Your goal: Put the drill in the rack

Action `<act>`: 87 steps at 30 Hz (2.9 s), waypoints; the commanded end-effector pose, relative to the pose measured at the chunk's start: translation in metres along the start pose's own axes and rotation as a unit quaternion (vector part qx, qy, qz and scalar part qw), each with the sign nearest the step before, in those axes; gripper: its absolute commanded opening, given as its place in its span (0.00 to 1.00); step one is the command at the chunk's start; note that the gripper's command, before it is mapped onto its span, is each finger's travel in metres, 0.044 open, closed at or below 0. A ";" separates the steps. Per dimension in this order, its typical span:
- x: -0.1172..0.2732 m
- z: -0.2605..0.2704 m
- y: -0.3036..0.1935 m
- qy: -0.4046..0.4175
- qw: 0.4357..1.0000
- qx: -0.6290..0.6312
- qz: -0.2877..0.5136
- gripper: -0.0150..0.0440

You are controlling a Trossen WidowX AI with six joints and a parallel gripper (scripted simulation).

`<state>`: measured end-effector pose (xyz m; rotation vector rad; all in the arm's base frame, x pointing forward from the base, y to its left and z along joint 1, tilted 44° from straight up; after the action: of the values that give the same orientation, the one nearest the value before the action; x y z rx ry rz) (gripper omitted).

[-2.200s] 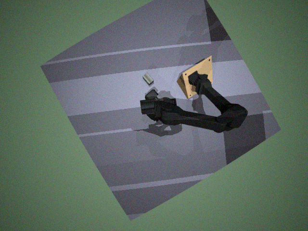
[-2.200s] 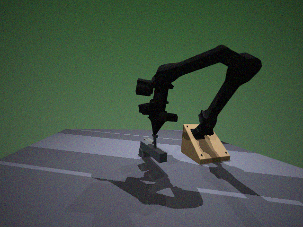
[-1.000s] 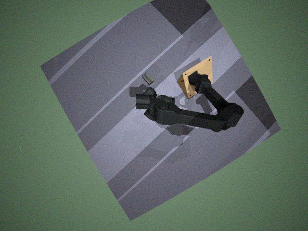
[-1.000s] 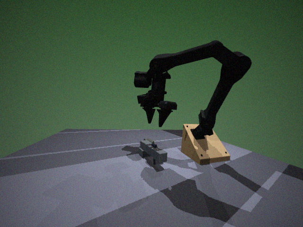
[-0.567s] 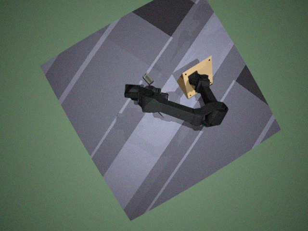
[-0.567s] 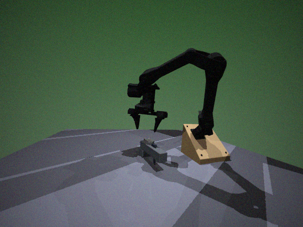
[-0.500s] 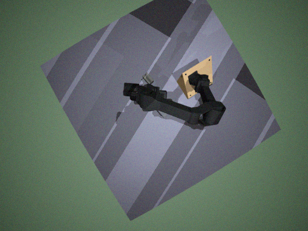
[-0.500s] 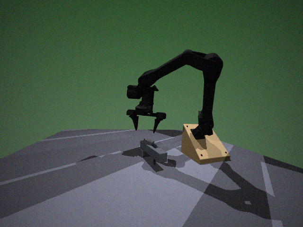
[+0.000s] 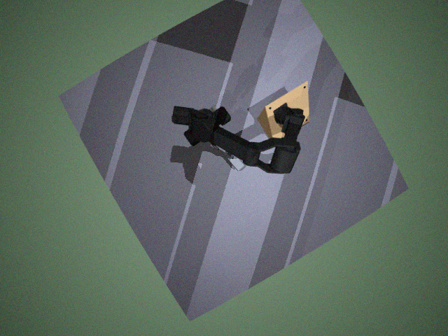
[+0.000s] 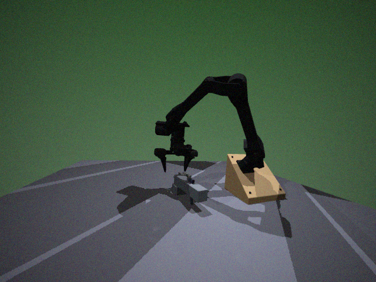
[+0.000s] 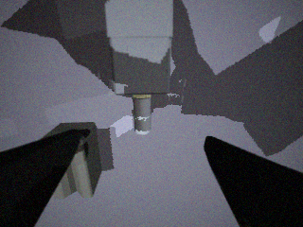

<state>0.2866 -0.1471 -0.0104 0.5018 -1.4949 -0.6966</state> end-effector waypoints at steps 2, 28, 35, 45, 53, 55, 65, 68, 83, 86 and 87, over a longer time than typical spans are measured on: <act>-0.007 -0.001 -0.008 0.001 0.999 0.047 0.003 1.00; -0.027 -0.001 -0.003 0.001 0.999 0.047 0.003 1.00; -0.038 0.000 0.000 0.001 0.999 0.047 0.003 1.00; -0.053 0.002 0.005 0.001 0.999 0.047 0.001 1.00; -0.057 0.002 0.006 0.001 0.999 0.047 0.001 1.00; -0.057 0.002 0.006 0.001 0.999 0.047 0.001 1.00; -0.055 0.000 0.006 -0.001 0.999 0.052 0.004 0.69; -0.055 0.000 0.006 -0.001 0.999 0.052 0.004 0.56; -0.055 0.000 0.004 -0.001 0.999 0.050 0.003 0.25; -0.055 -0.001 0.000 0.001 0.999 0.047 0.002 0.25; -0.055 -0.001 -0.001 0.001 0.999 0.047 0.001 0.25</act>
<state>0.2889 -0.1067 -0.0483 0.5677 -1.5313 -0.6225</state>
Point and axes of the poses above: the point midway between the two fingers, 35 mm back from their tips, its own x axis back along the fingers, its own z axis across the jaws, y = z × x, the point moved 9 cm from there along x, back along the fingers, and after that the axes turned 8 degrees about -x, right-handed, at the moved point
